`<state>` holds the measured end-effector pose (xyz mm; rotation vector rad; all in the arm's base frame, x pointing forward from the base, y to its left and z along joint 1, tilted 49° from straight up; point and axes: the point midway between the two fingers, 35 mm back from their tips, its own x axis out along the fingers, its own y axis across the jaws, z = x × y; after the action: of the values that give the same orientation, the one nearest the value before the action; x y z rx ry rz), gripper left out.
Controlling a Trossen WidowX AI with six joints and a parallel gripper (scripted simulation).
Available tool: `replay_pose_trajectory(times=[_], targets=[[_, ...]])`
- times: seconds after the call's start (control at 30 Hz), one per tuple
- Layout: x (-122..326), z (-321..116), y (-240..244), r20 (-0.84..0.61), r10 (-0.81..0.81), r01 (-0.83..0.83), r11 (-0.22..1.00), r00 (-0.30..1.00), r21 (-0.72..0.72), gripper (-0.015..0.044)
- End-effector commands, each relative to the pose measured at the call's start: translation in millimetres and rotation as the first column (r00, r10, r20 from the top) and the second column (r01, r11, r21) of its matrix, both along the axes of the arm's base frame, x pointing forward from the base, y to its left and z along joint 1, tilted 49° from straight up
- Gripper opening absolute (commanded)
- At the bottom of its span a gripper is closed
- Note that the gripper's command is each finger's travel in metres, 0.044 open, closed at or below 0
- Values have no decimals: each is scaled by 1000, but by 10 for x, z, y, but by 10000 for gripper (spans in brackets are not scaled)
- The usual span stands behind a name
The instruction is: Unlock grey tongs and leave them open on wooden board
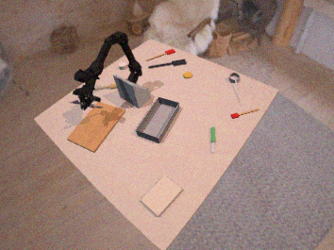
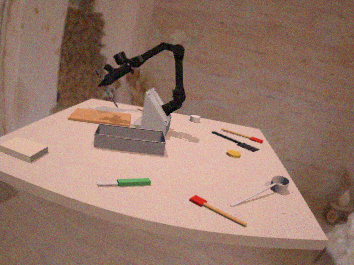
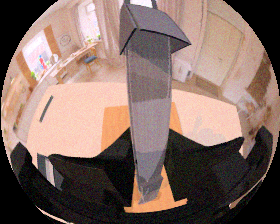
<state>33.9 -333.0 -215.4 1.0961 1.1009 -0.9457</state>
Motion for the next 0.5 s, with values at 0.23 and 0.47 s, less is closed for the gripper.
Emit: replay_pose_trajectory(times=[0.23,0.47], targets=[[12,-108,-78,-30,26,-23,993,999,112,-150],[19,-166,-72,-47,44,-34,980,998,195,-150]])
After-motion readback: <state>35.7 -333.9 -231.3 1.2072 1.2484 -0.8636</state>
